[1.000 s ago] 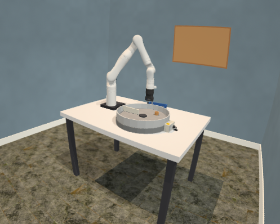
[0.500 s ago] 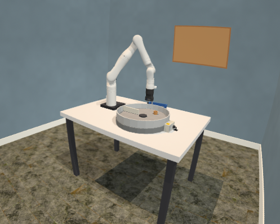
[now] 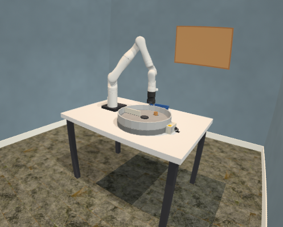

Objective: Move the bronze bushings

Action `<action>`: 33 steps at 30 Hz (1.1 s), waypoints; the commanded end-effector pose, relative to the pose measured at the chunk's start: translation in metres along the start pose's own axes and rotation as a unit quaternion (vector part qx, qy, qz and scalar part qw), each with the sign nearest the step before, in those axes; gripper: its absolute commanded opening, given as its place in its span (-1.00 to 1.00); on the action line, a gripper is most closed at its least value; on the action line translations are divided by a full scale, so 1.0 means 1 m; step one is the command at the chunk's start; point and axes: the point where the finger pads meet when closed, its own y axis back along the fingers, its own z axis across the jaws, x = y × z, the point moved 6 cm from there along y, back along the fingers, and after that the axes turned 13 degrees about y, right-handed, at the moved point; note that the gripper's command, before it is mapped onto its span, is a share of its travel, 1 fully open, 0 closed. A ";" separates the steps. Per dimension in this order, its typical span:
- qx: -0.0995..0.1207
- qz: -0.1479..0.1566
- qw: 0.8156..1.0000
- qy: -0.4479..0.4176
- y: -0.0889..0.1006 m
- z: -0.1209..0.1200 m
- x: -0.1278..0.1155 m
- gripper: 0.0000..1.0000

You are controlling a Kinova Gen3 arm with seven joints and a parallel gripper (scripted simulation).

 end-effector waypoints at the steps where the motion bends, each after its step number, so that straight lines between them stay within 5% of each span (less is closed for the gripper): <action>1: 0.004 -0.001 1.000 -0.002 -0.006 -0.002 -0.002 0.52; 33: 0.004 -0.001 1.000 -0.002 -0.010 -0.002 -0.002 0.52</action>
